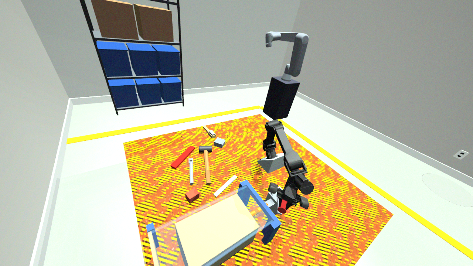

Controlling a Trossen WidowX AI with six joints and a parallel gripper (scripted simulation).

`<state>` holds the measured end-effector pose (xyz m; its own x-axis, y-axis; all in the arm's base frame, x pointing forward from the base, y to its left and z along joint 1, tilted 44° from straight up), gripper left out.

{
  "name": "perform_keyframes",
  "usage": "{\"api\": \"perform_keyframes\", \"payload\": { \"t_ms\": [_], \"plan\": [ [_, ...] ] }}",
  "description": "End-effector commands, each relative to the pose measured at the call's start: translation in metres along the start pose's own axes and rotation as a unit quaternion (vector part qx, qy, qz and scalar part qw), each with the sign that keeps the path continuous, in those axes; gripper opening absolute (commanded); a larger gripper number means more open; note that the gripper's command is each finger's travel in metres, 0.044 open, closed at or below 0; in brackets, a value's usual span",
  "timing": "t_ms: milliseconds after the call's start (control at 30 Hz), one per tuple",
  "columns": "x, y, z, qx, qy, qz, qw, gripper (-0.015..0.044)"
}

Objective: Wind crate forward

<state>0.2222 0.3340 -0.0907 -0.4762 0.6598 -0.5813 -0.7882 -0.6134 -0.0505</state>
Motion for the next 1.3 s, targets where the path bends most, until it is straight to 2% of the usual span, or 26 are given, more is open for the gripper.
{"api": "perform_keyframes", "payload": {
  "t_ms": [0, 1267],
  "plan": [
    [0.013, 0.007, 0.001, 0.006, -0.012, 0.002, 1.000, 0.0000],
    [0.053, 0.037, 0.016, 0.007, -0.014, 0.003, 1.000, 0.0000]
  ]
}}
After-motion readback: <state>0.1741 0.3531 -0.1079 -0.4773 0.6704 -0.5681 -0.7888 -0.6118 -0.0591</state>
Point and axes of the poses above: the point midway between the two fingers, 35 mm back from their tips, its own z axis back along the fingers, its own x axis across the jaws, y = z × x, the point moved 8 cm from there along z, back along the fingers, and after that the axes turned 5 degrees about -z, right-handed, at the moved point
